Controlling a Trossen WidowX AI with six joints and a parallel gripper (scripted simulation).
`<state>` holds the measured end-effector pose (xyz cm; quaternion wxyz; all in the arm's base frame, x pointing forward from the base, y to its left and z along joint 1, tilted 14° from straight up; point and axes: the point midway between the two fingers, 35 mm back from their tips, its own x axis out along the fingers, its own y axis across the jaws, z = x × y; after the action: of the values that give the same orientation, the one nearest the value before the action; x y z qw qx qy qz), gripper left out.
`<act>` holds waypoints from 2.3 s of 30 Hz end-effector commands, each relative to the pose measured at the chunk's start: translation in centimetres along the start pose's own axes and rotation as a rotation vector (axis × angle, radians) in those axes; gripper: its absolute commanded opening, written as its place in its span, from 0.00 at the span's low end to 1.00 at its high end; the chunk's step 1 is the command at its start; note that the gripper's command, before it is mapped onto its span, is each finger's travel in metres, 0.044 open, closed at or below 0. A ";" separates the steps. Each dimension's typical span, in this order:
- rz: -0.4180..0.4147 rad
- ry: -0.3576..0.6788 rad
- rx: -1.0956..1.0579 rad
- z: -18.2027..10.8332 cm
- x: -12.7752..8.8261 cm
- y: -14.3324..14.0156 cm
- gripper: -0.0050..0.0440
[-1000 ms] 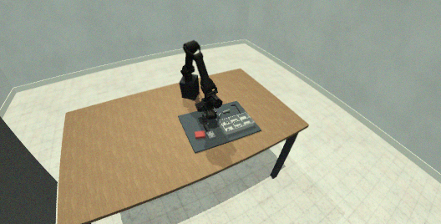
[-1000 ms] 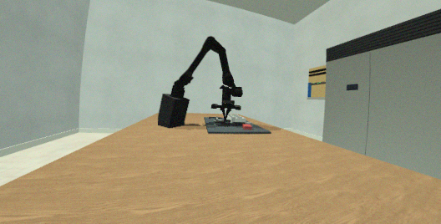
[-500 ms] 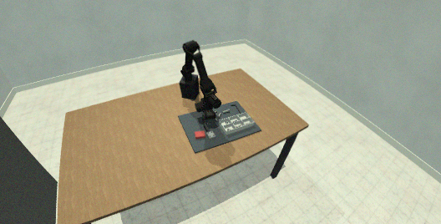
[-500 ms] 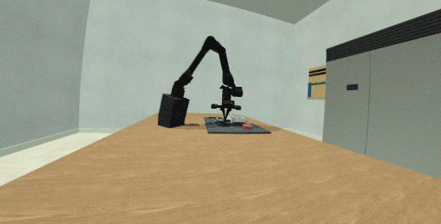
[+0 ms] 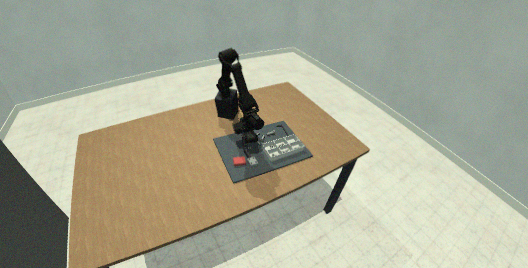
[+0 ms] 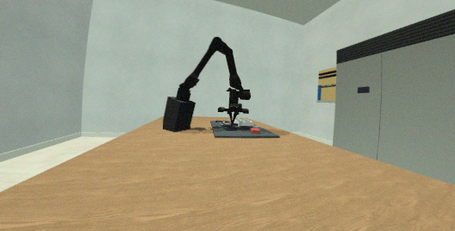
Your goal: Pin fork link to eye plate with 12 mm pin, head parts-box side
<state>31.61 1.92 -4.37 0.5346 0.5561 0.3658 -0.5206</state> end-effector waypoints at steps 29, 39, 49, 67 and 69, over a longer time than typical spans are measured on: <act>0.002 -0.002 -0.002 1.0 -0.5 0.0 0.10; 0.002 -0.002 -0.002 1.3 -0.6 0.0 0.10; 0.002 -0.002 -0.002 1.6 -0.7 0.0 0.10; 0.002 -0.002 -0.002 2.2 -0.8 0.0 0.10; 0.002 -0.002 -0.002 2.2 -0.8 0.0 0.10</act>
<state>31.14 0.04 -3.35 0.5354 0.5562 0.3651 -0.5202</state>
